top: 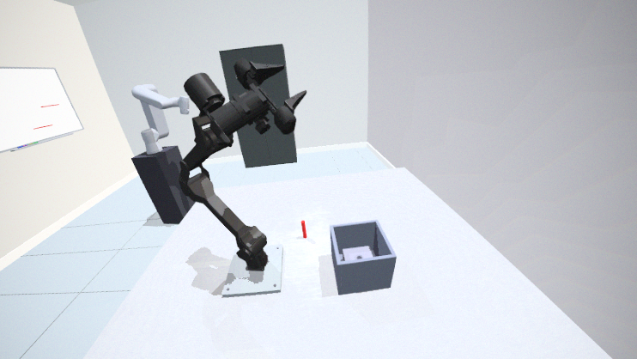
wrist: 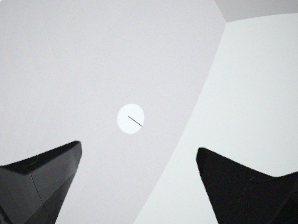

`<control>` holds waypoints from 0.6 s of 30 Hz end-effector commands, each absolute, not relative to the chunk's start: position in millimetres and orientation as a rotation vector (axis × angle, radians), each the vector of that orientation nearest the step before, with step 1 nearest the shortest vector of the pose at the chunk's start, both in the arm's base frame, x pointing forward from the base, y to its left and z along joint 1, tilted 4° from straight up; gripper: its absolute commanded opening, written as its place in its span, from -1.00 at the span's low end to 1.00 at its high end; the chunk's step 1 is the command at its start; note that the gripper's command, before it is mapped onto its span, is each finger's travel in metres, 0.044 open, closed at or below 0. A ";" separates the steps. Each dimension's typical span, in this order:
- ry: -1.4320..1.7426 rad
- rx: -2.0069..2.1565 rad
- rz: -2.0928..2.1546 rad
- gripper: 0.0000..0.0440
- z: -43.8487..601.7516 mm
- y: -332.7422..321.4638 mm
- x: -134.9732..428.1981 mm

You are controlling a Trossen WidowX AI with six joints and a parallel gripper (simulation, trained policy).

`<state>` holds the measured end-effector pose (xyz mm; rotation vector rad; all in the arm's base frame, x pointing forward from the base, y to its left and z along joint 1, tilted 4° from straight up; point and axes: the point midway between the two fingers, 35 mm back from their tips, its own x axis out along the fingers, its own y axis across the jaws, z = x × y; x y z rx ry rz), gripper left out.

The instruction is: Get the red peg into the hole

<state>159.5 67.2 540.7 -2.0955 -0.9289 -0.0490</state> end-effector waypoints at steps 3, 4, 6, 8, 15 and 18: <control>-0.882 -2.018 0.006 1.00 536.7 63.9 166.5; -0.869 -1.990 0.026 1.00 535.0 63.2 168.7; -0.843 -1.933 0.064 1.00 531.5 62.1 172.8; -0.819 -1.875 0.103 1.00 527.8 61.2 176.9; -0.734 -1.672 0.233 1.00 514.0 60.6 190.4; -0.696 -1.585 0.286 1.00 507.6 61.1 195.8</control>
